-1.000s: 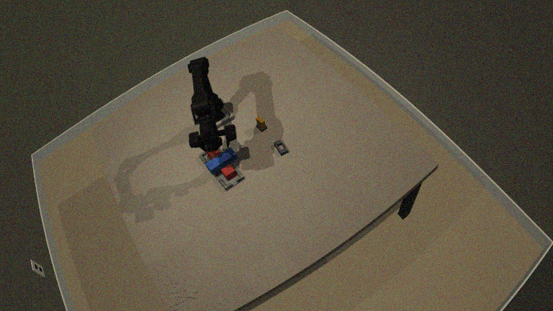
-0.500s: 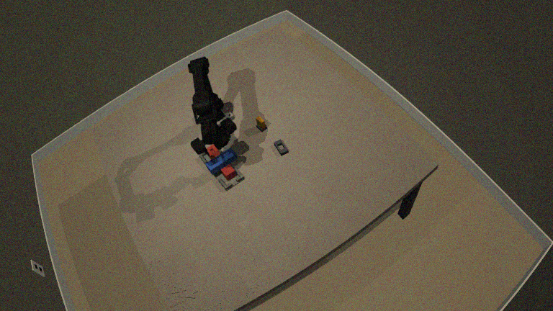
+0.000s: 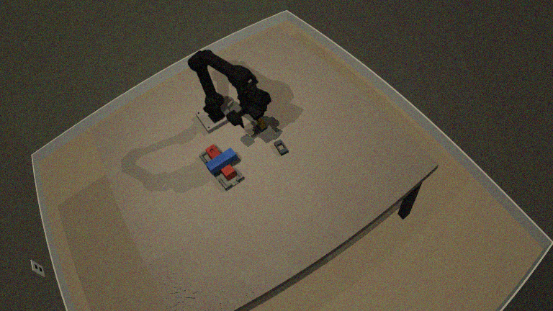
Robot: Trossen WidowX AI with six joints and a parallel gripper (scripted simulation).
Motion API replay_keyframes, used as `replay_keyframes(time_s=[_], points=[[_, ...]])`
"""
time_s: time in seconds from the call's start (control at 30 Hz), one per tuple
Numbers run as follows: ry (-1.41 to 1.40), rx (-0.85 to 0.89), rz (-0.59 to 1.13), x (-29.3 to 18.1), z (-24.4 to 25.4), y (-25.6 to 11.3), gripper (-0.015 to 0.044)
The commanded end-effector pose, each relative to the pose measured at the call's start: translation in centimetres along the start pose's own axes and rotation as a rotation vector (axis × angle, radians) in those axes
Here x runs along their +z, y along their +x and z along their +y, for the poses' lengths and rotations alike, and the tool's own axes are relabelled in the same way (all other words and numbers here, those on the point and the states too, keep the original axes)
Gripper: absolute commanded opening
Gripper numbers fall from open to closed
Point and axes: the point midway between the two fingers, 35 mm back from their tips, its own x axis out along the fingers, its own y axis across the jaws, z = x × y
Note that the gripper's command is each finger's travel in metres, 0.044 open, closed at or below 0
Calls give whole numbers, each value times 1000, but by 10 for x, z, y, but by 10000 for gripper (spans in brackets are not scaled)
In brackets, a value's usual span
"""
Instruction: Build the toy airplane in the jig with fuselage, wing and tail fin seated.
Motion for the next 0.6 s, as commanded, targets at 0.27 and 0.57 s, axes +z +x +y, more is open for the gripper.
replay_keyframes(time_s=[0.27, 0.57], points=[[6, -4, 12, -58, 72, 5, 440], [6, -4, 12, -59, 72, 62, 440]])
